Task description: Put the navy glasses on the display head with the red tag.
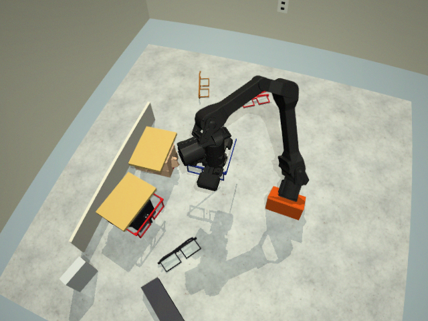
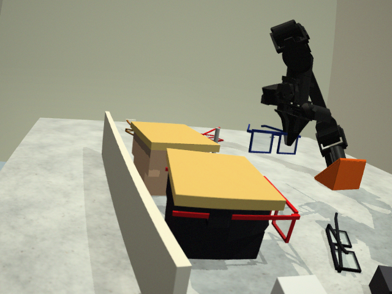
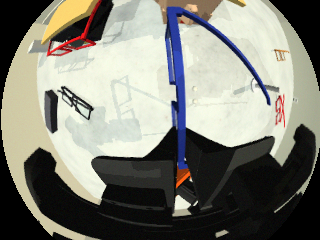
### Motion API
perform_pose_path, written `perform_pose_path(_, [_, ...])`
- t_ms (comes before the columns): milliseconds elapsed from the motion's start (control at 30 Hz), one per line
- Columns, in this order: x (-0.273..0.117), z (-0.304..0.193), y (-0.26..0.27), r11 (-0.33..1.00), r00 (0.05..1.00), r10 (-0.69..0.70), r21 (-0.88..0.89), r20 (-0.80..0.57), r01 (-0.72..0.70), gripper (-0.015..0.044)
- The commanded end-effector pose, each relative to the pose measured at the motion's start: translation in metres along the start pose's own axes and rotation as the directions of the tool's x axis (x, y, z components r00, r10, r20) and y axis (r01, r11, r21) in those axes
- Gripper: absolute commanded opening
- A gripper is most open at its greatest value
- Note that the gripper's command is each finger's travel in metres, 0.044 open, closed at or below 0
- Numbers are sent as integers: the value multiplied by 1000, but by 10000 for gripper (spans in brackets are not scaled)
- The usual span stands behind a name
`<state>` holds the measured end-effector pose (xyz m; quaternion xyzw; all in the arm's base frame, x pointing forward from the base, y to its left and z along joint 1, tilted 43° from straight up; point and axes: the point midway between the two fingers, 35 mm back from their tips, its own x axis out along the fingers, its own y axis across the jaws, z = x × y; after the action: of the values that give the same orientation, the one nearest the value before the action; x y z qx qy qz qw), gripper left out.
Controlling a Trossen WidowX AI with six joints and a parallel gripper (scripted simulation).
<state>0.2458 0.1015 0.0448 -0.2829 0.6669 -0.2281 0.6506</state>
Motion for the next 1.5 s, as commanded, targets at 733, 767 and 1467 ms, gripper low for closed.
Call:
perform_pose_path(733, [-15, 29, -125, 921, 1000, 8, 390, 1, -7, 0])
perform_pose_path(767, [-15, 29, -133, 911, 1000, 6, 412, 0, -5, 0])
perform_pose_path(1467, [4, 28, -168, 863, 1000, -5, 505, -2, 6, 0])
